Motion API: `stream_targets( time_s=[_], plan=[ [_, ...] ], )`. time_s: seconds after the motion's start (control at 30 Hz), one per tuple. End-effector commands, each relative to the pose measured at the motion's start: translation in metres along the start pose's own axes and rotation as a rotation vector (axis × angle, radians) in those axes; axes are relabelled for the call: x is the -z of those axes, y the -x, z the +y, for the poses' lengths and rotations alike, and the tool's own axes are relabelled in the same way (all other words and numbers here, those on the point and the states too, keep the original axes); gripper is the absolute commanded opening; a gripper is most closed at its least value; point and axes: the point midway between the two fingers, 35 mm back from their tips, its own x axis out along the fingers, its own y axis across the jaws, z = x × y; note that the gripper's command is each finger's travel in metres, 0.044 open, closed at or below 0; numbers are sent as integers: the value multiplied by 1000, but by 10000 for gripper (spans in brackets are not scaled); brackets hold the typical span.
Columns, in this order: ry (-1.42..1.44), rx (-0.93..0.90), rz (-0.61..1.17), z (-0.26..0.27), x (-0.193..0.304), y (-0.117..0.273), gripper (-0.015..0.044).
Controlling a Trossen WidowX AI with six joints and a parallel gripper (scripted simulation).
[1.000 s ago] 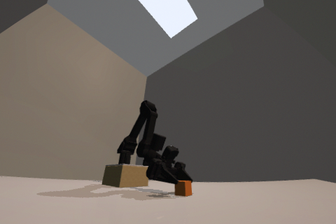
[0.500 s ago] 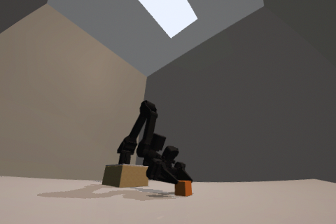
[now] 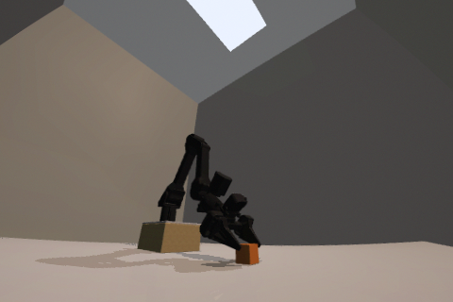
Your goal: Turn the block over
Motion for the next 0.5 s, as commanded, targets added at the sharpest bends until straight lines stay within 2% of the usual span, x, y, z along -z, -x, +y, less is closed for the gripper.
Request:
stream_targets(
  time_s=[0.0,0.2,0.47],
  plan=[
    [6,7,163,-1,-24,20,440],
    [8,7,335,1,-37,61,440],
    [8,7,340,1,-37,62,440]
  ],
)
